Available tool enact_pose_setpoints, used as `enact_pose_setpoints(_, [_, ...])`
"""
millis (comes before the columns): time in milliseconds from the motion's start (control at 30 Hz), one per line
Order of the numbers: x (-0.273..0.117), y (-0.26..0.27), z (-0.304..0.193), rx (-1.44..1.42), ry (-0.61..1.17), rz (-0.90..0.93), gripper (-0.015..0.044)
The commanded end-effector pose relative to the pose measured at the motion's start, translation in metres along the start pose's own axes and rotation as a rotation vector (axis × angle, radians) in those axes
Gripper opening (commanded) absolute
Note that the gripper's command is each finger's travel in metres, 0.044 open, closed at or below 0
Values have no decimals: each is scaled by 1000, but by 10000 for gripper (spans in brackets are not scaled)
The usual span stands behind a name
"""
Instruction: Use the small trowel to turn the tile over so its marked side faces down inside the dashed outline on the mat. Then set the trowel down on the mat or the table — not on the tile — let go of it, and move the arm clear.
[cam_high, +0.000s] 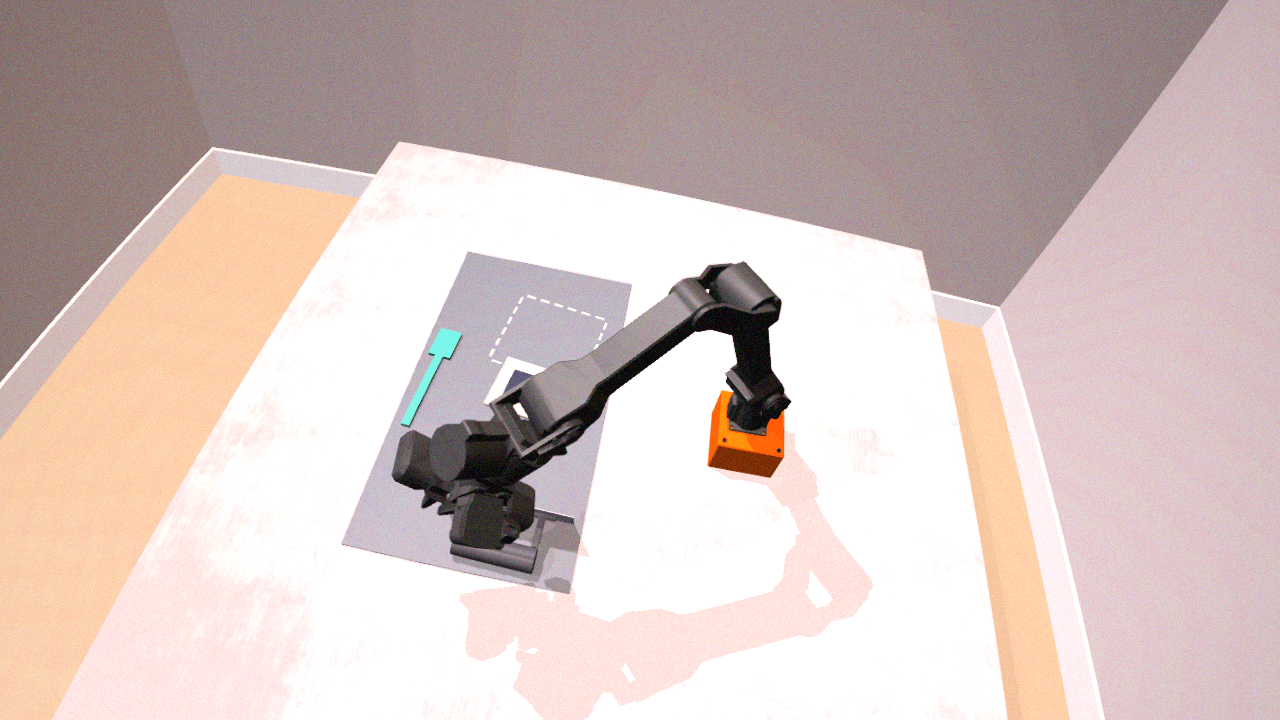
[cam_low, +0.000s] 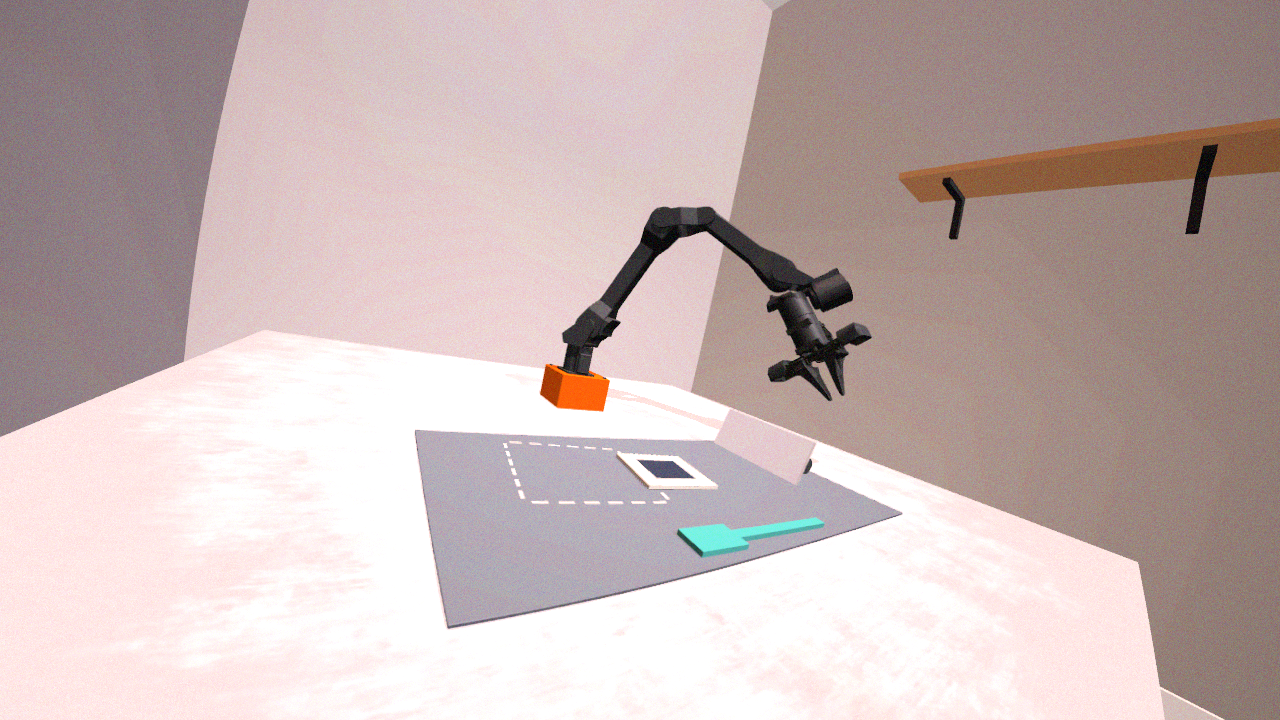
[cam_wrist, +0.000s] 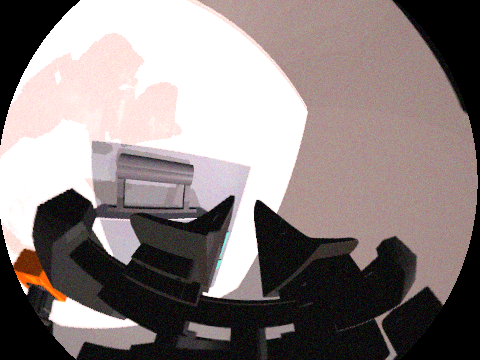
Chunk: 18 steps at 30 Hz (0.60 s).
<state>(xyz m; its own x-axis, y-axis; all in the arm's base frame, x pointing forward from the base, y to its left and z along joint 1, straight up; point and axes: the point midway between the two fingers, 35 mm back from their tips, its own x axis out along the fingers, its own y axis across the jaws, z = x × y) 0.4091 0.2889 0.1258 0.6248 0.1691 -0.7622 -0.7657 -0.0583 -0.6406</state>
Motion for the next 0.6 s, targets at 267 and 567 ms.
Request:
enact_pose_setpoints(267, [-1, 39, 14, -365, -45, 164, 100])
enact_pose_setpoints(567, [-5, 70, 21, -643, -103, 291, 100])
